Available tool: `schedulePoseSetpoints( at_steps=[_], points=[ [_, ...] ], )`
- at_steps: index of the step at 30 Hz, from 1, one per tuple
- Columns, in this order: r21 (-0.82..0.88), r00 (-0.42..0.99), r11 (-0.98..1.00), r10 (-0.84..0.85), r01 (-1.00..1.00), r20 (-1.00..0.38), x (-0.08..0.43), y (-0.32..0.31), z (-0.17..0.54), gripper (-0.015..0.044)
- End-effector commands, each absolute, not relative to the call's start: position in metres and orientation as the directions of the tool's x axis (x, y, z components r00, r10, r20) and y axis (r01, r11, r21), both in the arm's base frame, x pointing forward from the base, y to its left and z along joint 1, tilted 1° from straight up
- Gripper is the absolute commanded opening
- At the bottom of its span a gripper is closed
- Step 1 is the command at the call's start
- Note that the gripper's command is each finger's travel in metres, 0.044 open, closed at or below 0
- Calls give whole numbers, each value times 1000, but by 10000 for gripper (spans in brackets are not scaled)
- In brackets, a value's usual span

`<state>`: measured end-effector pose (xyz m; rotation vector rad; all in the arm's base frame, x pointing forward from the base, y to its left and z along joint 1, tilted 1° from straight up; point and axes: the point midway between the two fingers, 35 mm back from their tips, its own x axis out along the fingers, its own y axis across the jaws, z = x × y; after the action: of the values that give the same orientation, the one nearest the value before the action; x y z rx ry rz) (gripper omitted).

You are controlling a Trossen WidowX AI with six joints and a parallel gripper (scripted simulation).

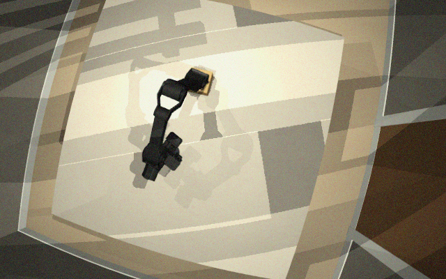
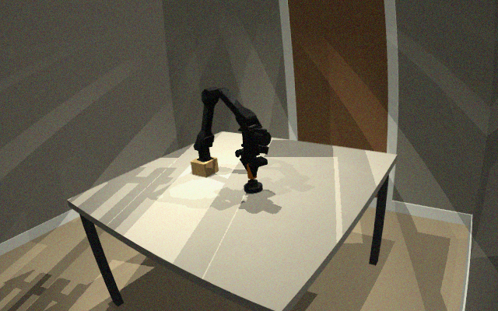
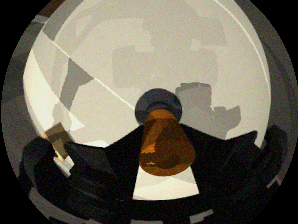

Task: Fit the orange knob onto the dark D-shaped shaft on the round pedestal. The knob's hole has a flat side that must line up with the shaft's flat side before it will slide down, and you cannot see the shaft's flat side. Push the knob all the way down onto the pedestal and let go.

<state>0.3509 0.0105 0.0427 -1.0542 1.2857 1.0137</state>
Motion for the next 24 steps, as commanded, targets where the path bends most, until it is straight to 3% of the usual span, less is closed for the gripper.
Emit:
schedulePoseSetpoints(
  at_steps=[1, 15, 24],
  points=[
    [-41, 41, 226, -5, -973, -999, 353, 11, 43, 0],
    [-40, 40, 218, -5, -975, -999, 350, 10, 47, 0],
    [-40, 40, 19, -5, -999, -999, 346, 10, 45, 0]
  ],
)
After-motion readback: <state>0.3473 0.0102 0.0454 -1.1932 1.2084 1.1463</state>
